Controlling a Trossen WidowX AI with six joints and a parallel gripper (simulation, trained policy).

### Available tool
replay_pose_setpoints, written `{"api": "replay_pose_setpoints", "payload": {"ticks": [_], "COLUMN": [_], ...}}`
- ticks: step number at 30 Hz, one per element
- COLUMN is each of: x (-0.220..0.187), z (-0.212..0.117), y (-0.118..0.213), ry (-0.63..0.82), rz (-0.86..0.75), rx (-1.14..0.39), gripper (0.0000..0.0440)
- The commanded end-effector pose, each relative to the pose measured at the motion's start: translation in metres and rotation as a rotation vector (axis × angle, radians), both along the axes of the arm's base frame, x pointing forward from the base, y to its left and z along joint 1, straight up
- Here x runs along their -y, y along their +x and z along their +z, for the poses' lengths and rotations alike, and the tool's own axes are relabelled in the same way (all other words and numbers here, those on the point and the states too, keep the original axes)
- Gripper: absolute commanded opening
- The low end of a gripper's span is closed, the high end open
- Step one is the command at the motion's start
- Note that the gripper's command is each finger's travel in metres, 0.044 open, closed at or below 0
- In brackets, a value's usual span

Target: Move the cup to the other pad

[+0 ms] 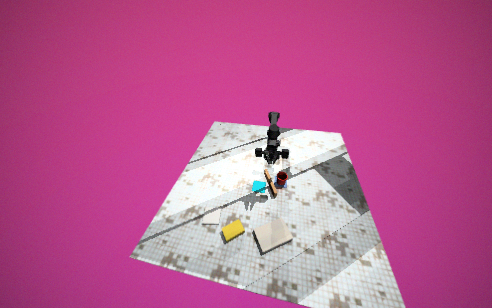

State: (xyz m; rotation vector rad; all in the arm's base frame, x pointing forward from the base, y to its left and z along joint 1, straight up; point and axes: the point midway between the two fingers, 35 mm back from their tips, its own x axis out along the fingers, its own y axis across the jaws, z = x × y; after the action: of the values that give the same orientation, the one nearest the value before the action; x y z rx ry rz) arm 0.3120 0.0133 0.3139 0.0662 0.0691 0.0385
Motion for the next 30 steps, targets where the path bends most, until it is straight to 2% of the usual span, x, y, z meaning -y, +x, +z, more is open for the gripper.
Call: {"api": "replay_pose_setpoints", "payload": {"ticks": [1, 6, 30], "x": [-0.005, -0.011, -0.042], "z": [0.0, -0.002, -0.014], "y": [0.0, -0.001, -0.006], "ry": [0.025, 0.064, 0.29], "rz": [0.017, 0.035, 0.064], "rx": [-0.029, -0.078, -0.39], "gripper": [0.0099, 0.0123, 0.0094]}}
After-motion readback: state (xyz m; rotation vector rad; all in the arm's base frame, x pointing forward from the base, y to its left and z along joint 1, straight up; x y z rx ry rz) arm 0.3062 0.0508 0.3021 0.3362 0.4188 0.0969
